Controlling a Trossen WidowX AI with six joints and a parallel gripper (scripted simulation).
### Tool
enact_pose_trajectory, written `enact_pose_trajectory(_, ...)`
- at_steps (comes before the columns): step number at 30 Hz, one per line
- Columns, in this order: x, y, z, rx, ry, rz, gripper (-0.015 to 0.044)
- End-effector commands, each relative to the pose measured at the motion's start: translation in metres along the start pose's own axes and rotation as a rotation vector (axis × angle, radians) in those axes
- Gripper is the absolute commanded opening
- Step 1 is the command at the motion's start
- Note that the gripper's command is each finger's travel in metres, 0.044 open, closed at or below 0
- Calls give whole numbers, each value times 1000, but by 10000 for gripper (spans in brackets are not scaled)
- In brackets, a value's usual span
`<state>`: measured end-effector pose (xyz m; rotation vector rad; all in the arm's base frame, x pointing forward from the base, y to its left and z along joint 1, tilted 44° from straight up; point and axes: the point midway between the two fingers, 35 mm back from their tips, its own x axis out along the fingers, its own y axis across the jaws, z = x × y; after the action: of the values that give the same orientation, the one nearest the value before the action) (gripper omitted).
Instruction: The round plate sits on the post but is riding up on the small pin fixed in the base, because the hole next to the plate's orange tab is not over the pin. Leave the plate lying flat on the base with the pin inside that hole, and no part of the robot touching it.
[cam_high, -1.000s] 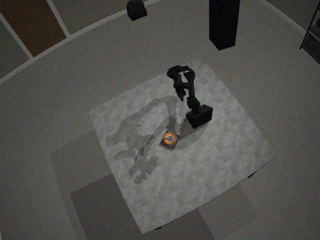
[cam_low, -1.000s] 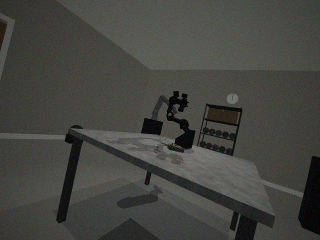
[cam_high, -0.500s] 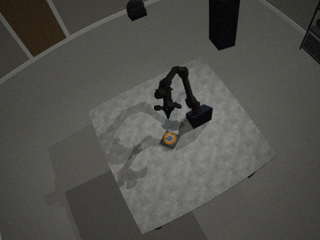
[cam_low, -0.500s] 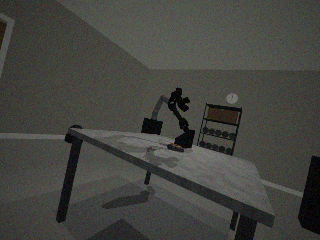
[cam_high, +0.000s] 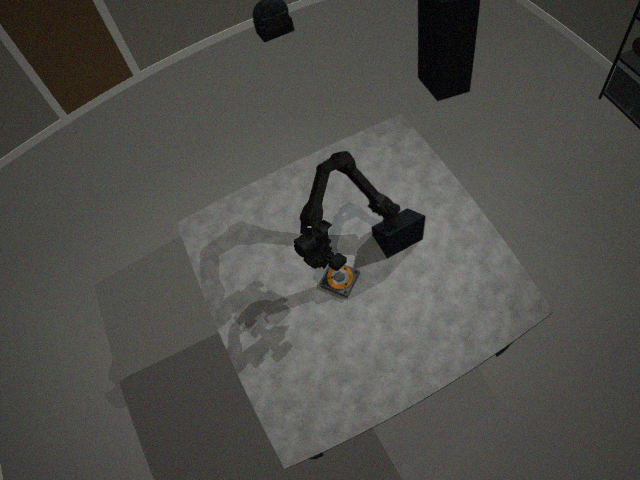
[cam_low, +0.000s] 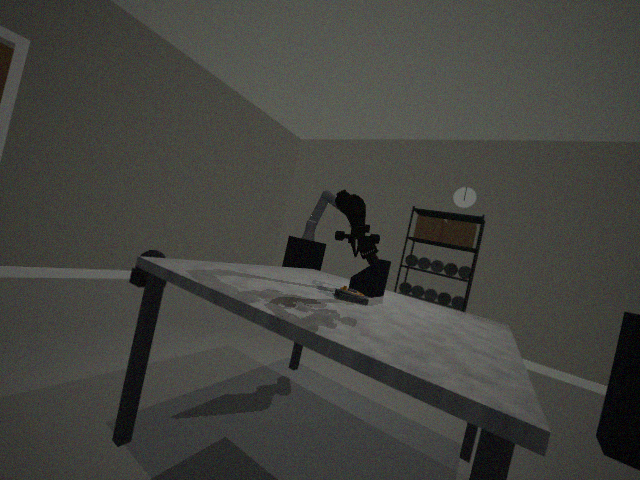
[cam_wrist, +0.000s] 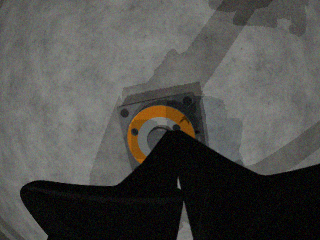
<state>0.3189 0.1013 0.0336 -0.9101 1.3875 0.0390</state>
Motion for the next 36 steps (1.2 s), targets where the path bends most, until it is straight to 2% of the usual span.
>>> enact_pose_trajectory(1, 40, -6, -3, 202, 99, -74, 0)
enact_pose_trajectory(5, 85, -12, -13, 422, 192, -174, 0)
enact_pose_trajectory(13, 88, -13, -14, 432, 196, -179, 0)
enact_pose_trajectory(22, 133, -20, -25, 432, 197, -181, 0)
enact_pose_trajectory(36, 130, -33, -35, 432, 197, -182, 0)
